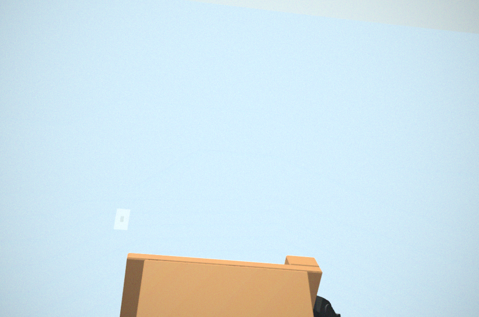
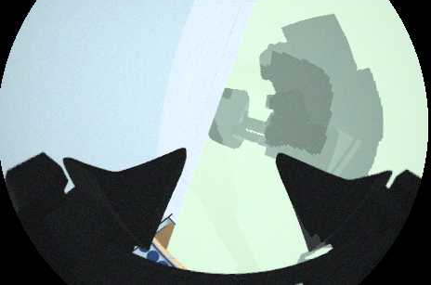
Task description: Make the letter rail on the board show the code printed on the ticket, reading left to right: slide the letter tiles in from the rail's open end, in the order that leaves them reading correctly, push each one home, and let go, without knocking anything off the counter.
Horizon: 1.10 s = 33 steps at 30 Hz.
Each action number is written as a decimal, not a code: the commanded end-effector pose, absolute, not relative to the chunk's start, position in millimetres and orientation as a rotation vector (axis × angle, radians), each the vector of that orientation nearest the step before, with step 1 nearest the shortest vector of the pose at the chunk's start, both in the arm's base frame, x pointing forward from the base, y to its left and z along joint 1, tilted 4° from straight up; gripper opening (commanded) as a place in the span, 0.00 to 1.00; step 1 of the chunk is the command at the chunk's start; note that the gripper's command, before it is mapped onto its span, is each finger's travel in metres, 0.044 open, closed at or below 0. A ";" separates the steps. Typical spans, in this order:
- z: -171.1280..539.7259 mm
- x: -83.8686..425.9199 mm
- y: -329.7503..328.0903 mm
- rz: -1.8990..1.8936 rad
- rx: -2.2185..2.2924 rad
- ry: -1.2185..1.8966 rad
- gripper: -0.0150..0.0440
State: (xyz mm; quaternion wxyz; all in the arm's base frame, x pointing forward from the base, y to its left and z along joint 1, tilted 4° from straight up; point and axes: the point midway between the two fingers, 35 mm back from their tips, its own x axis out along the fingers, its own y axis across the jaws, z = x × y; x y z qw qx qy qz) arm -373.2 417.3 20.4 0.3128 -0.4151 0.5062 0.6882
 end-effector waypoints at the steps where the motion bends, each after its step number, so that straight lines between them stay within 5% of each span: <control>1: 21.3 -372.3 417.3 1.809 -1.091 1.339 0.98; 19: 117.8 -118.3 488.1 1.573 -0.651 1.333 1.00; 33: 173.0 109.0 410.6 1.266 -0.272 1.254 1.00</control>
